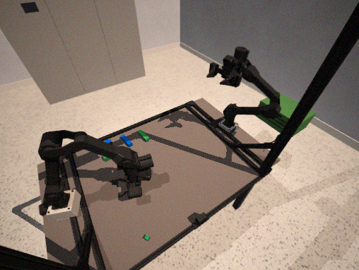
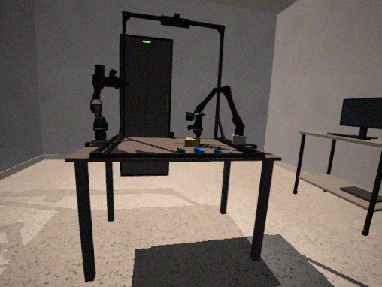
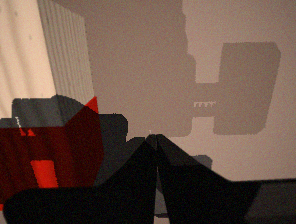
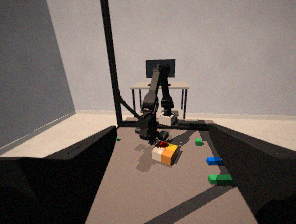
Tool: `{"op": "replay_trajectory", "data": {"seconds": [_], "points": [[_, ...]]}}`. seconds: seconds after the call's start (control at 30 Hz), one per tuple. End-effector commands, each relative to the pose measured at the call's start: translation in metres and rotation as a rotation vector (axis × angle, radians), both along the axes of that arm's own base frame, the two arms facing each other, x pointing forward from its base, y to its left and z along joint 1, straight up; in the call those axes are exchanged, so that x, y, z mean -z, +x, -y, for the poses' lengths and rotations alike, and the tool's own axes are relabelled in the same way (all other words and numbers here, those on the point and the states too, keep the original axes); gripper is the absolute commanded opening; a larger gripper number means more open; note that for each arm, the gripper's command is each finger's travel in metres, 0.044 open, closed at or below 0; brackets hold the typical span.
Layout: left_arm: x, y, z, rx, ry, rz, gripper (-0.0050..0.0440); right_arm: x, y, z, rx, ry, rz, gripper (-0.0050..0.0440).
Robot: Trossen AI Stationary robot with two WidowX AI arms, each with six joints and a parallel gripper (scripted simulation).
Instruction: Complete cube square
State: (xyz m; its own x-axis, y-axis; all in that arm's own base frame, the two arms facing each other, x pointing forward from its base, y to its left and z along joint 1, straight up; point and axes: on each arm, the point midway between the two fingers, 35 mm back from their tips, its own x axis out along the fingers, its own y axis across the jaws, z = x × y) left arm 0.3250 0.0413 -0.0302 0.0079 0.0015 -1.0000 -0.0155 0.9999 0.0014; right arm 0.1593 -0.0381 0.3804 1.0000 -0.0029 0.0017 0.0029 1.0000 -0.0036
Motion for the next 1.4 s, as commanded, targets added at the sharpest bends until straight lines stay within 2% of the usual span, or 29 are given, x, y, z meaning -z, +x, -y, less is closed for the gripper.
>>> {"op": "replay_trajectory", "data": {"seconds": [0.0,1.37], "points": [[0.002,-0.001,-0.002,0.001,-0.001,-0.008,0.0,0.0,0.0,0.0,-0.003,0.004,0.0,0.04],[0.002,-0.001,-0.014,0.001,-0.001,-0.008,0.0,0.0,0.0,0.0,-0.003,0.004,0.0,0.04]]}}
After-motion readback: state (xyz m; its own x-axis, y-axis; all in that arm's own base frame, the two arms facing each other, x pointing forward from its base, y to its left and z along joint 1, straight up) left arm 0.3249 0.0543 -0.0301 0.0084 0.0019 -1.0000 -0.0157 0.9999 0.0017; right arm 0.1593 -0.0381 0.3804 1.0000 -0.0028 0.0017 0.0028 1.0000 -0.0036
